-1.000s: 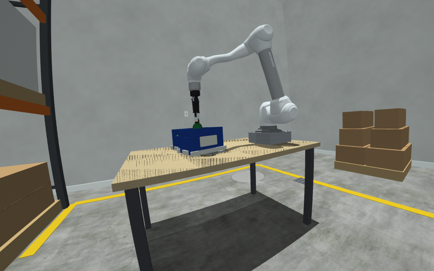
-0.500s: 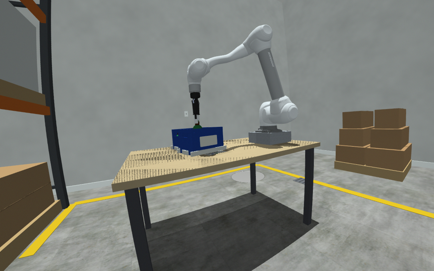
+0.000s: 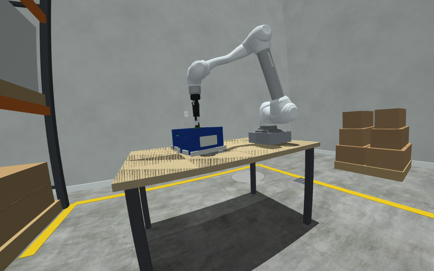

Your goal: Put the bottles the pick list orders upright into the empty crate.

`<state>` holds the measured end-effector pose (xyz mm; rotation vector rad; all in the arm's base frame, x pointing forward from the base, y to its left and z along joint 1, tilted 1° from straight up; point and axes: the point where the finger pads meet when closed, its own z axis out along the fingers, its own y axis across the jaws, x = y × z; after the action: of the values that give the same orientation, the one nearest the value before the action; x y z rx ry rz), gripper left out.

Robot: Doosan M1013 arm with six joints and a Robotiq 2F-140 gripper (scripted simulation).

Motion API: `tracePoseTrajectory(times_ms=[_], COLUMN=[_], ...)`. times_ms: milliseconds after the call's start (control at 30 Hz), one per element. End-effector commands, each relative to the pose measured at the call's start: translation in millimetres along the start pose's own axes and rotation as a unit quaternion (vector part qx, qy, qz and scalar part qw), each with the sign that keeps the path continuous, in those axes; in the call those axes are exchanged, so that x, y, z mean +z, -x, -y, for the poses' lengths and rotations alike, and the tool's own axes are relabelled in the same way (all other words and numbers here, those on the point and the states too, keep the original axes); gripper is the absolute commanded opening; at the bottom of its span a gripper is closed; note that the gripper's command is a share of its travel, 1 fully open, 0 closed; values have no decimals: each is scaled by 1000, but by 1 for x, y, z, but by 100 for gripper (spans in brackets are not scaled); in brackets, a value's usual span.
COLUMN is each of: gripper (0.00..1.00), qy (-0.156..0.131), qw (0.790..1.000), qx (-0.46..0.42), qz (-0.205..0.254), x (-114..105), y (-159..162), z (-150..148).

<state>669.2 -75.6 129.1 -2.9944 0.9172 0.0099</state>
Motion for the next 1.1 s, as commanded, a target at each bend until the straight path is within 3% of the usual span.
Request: tracePoseTrajectory(times_ms=[0, 1067], gripper=[0, 0], qy=[0, 0], qw=[1000, 1000], qx=[0, 0], qz=[0, 0], x=[2, 29], y=[0, 0], z=[0, 0])
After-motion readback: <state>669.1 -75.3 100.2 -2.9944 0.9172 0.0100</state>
